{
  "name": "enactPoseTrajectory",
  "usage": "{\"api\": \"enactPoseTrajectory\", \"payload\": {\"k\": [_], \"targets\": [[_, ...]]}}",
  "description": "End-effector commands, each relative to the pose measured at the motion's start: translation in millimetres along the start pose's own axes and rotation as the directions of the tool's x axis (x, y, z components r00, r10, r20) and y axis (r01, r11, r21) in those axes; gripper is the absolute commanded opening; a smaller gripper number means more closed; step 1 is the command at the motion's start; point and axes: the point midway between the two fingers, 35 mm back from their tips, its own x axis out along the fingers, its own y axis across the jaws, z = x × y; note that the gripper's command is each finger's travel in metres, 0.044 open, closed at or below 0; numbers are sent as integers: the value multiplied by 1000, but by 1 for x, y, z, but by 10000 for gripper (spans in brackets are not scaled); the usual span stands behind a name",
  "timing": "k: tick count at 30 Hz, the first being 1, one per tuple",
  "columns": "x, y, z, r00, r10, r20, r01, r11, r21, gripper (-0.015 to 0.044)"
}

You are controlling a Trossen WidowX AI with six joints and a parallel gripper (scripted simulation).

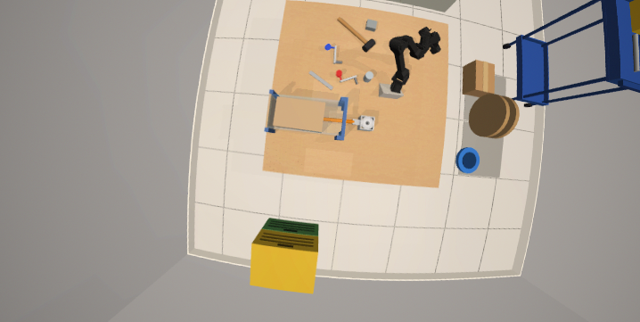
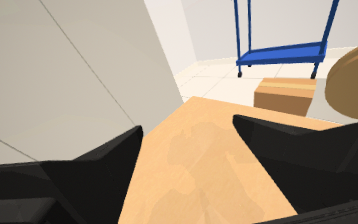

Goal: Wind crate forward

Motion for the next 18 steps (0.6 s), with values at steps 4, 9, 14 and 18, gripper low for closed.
{"api": "enactPoseTrajectory", "payload": {"k": [4,9,14,18], "targets": [[21,49,-40,985,97,-142,-78,988,131,440],[26,88,-69,955,172,-242,-119,968,219,440],[23,130,-96,908,252,-336,-149,942,302,440],[15,166,-116,857,317,-407,-165,916,365,440]]}}
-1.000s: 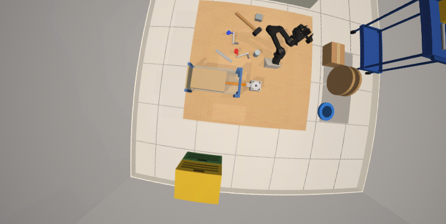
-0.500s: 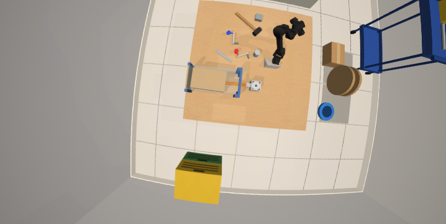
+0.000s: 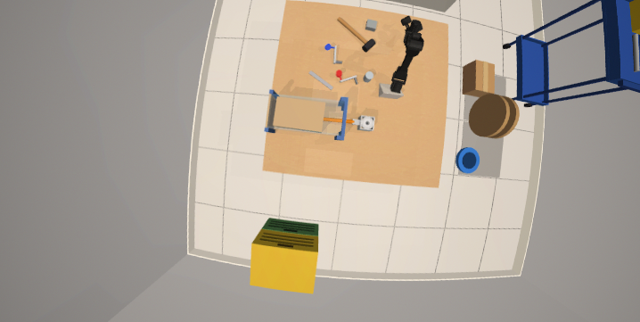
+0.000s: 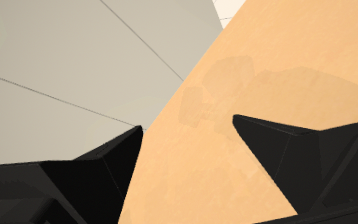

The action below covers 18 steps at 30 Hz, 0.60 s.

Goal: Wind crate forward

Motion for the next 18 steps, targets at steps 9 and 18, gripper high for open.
{"api": "enactPoseTrajectory", "payload": {"k": [9,18], "targets": [[8,91,-84,950,142,-277,-102,983,153,440],[-14,163,-143,843,278,-461,-191,955,228,440]]}}
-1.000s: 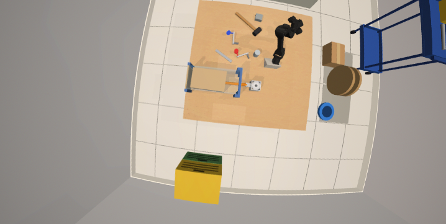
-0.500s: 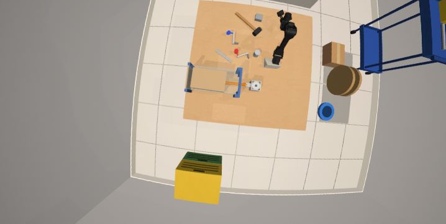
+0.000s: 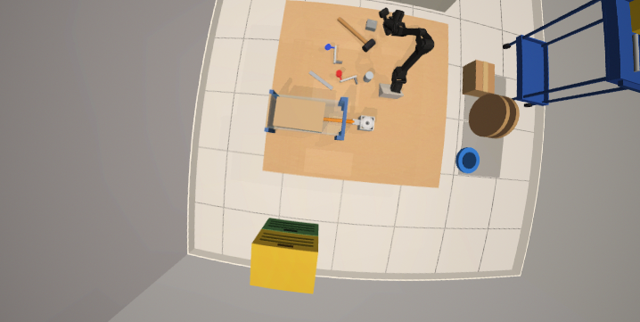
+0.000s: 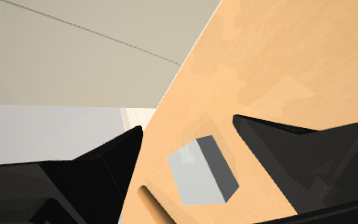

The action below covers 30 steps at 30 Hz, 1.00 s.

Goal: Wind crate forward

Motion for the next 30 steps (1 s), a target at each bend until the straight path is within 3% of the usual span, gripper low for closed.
{"api": "enactPoseTrajectory", "payload": {"k": [1,9,16,21,27,30], "targets": [[3,35,-21,995,80,-62,-77,996,50,440],[0,65,-80,967,63,-245,1,967,253,440],[-11,73,-147,903,-15,-429,198,900,387,440],[-39,75,-202,810,-49,-585,320,872,370,440],[-59,61,-255,716,-181,-674,521,782,343,440],[-86,48,-297,624,-304,-720,667,687,288,440]]}}
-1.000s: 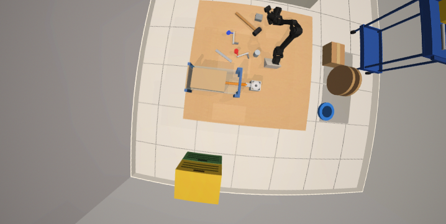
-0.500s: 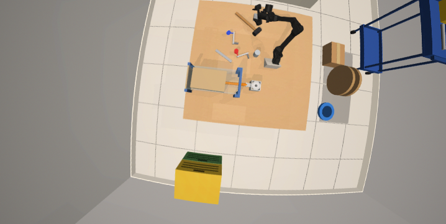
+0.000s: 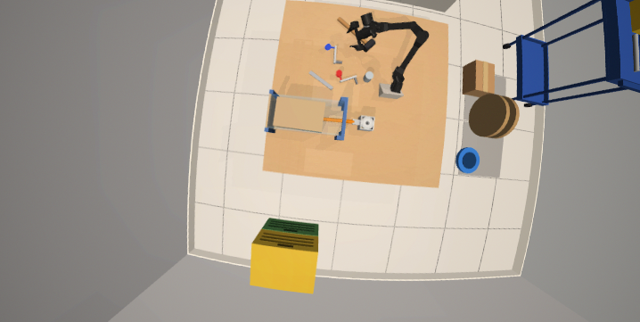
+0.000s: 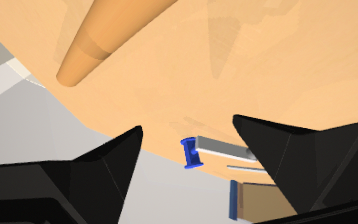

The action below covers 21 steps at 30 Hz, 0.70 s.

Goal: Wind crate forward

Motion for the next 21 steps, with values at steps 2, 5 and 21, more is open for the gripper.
{"api": "enactPoseTrajectory", "payload": {"k": [2,5,21], "targets": [[13,-56,-44,976,-218,20,214,971,103,440],[13,-96,-70,937,-342,70,329,932,156,440],[-51,-231,-138,781,-379,496,353,923,150,440]]}}
